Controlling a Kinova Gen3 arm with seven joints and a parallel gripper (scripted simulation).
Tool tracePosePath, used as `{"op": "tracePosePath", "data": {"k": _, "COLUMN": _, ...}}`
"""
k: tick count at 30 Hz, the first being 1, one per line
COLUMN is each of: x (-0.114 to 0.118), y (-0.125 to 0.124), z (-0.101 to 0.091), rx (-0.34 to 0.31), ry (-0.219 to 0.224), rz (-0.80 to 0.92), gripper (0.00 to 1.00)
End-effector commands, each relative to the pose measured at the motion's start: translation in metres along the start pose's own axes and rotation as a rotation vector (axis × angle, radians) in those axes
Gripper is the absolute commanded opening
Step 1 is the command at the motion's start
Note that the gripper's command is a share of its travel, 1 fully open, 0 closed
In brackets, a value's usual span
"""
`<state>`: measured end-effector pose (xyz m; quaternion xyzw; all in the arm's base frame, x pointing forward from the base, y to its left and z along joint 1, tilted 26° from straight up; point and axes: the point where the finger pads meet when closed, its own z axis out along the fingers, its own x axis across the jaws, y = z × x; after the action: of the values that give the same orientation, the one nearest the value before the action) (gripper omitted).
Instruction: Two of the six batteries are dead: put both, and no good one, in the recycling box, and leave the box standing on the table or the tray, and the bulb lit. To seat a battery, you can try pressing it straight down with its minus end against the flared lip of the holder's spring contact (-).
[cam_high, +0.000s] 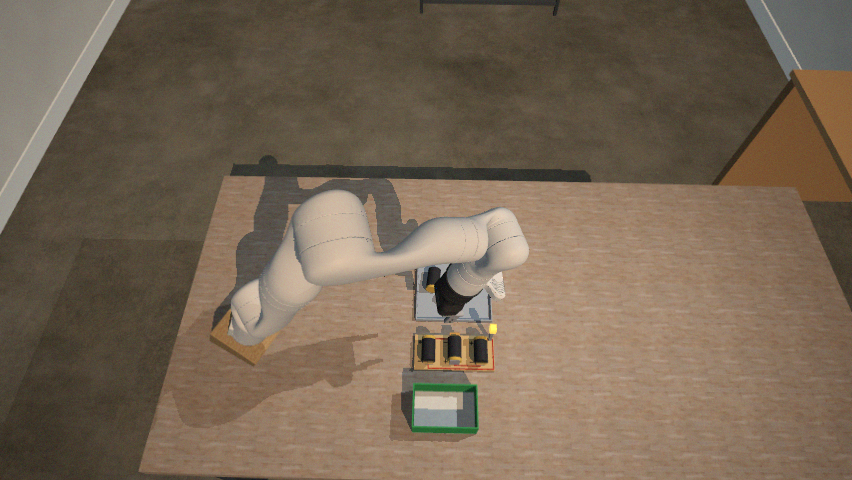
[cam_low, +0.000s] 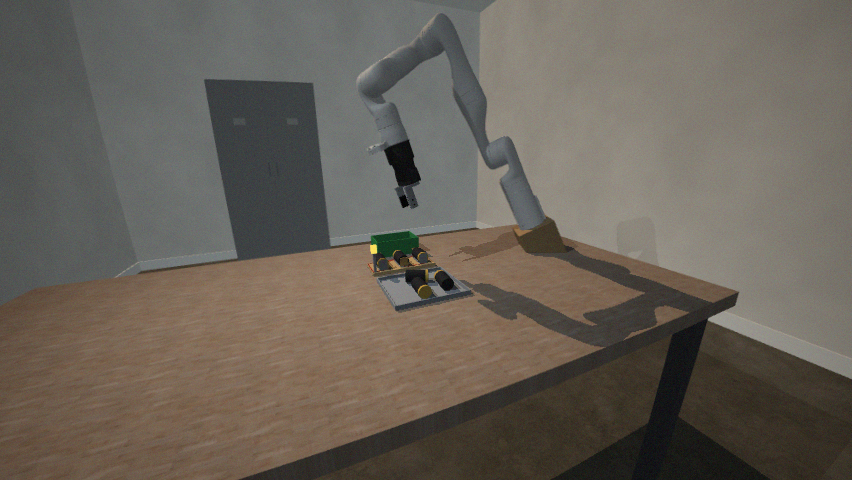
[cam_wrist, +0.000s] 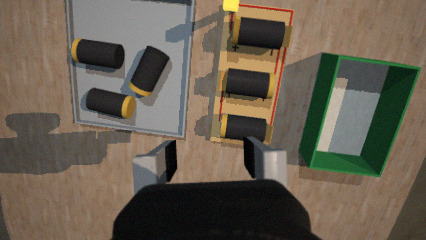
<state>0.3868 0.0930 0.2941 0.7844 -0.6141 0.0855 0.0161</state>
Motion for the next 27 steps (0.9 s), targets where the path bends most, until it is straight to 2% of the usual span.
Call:
{"op": "tracePosePath", "data": {"k": 1, "x": -0.0002, "y": -0.0002, "z": -0.0006, "rx": 0.001, "ry": -0.001, "rz": 0.000, "gripper": 1.00}}
{"op": "tracePosePath", "data": {"k": 27, "x": 0.0006, "y": -0.0007, "z": -0.0001, "rx": 0.004, "ry": 0.001, "rz": 0.015, "gripper": 1.00}}
